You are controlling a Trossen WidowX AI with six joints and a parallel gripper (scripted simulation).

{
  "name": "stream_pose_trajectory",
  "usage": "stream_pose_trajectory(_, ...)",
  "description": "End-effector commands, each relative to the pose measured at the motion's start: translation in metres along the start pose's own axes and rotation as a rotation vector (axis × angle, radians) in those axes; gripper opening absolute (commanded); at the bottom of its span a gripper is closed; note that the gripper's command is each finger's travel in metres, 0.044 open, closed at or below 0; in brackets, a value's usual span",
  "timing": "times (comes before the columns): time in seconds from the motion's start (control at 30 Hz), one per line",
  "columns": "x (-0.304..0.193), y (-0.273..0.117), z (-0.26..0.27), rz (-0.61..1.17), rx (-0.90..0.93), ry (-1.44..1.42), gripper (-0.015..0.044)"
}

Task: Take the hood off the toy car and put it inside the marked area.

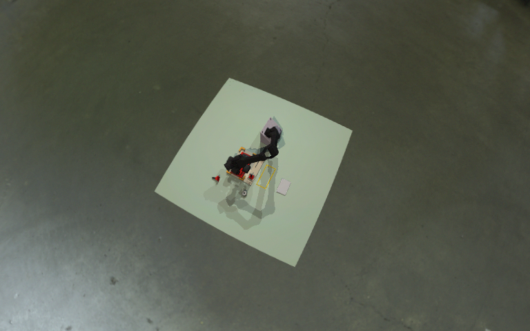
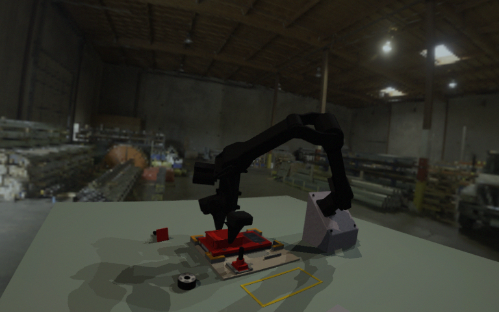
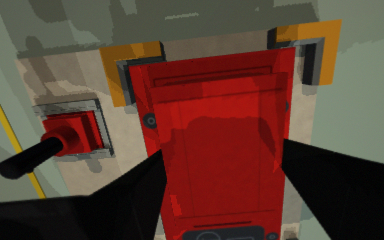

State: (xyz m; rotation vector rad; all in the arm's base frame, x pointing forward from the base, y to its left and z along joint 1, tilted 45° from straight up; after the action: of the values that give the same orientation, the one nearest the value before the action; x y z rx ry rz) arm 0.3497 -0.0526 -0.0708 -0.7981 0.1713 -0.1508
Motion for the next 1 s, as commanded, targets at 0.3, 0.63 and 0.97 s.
stream_pose_trajectory(0.3,0.0,-0.009,0.0,-0.001,-0.002,-0.003,0.0)
stream_pose_trajectory(0.63,0.001,-0.015,0.0,-0.001,-0.002,-0.003,0.0)
stream_pose_trajectory(0.97,0.0,-0.022,0.0,-0.001,-0.002,-0.003,0.0)
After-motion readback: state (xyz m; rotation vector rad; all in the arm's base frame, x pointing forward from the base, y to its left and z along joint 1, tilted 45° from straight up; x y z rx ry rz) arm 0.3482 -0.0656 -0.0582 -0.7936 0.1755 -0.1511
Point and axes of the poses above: the point midway between the two fingers, 35 mm back from their tips, its own y axis out along the fingers, its own z axis across the jaws, x = y × z, the point moved 2 cm from there along -y, back along the fingers, and after that the axes turned 12 degrees about y, right-handed, at the moved point
